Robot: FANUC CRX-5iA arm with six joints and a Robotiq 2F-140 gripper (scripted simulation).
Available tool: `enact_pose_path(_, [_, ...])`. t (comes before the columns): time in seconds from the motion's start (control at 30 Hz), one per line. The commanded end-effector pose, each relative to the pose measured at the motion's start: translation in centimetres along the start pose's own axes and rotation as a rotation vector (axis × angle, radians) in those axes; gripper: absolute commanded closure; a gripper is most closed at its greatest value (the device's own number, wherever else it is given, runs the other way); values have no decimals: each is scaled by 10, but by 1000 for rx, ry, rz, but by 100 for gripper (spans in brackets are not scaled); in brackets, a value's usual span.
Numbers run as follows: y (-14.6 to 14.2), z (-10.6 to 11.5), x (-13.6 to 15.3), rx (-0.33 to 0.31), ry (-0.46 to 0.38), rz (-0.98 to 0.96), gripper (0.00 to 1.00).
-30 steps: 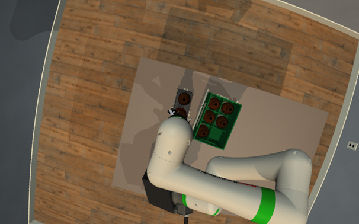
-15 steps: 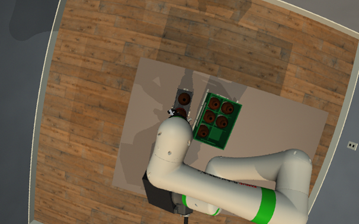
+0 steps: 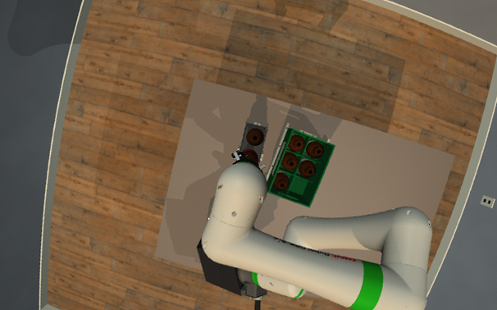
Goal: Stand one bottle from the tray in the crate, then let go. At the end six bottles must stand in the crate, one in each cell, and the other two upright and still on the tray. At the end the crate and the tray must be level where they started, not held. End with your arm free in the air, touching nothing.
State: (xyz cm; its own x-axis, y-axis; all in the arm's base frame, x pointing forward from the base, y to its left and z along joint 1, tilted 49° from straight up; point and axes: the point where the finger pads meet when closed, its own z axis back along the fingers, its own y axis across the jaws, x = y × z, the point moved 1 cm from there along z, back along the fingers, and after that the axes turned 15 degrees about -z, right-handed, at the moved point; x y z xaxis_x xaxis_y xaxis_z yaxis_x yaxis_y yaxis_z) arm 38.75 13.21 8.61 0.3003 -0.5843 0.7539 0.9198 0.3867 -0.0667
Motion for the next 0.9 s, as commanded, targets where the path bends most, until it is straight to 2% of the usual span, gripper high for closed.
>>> enact_pose_path(0.0, [0, 2, 0, 0, 0, 0, 100])
enact_pose_path(0.87, [0, 22, 0, 0, 0, 0, 100])
